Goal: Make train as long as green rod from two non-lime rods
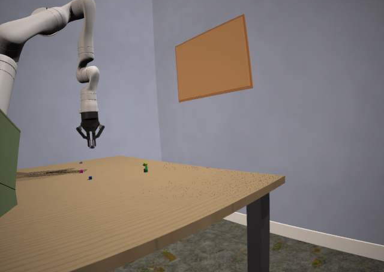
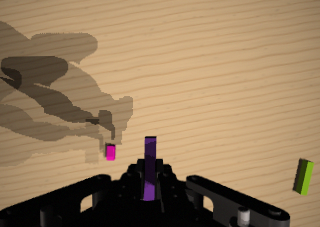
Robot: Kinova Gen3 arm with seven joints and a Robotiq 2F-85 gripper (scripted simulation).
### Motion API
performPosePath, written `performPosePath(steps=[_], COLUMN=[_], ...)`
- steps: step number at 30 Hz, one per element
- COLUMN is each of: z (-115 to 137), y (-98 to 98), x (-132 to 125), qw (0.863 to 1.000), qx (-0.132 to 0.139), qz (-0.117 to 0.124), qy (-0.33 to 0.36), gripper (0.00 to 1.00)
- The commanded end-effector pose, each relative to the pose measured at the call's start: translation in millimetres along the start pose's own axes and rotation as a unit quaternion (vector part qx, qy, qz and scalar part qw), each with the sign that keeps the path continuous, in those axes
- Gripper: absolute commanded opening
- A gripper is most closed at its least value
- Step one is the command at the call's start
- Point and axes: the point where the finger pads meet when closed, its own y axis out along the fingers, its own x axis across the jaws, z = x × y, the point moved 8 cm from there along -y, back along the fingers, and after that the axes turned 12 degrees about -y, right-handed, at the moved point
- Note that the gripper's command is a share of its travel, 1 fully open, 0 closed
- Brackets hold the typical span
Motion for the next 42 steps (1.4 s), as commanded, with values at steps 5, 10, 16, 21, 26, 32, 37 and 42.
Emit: performPosePath(steps=[5, 10, 16, 21, 26, 32, 37, 42], z=[34, 39, 42, 42, 42, 42, 42, 42], y=[-1.8, -2.3, -2.8, -2.8, -2.8, -2.6, -0.3, 4.5], x=[-35, -41, -45, -45, -45, -45, -45, -45], qw=[1.000, 1.000, 1.000, 1.000, 1.000, 1.000, 1.000, 1.000], qx=[0.000, 0.001, 0.001, 0.001, 0.001, 0.001, 0.001, 0.001], qz=[0.001, 0.001, 0.000, 0.000, 0.000, 0.000, 0.000, 0.000], qy=[0.002, 0.010, 0.015, 0.016, 0.016, 0.016, 0.016, 0.016], gripper=[0.05, 0.05, 0.05, 0.05, 0.05, 0.05, 0.05, 0.05])
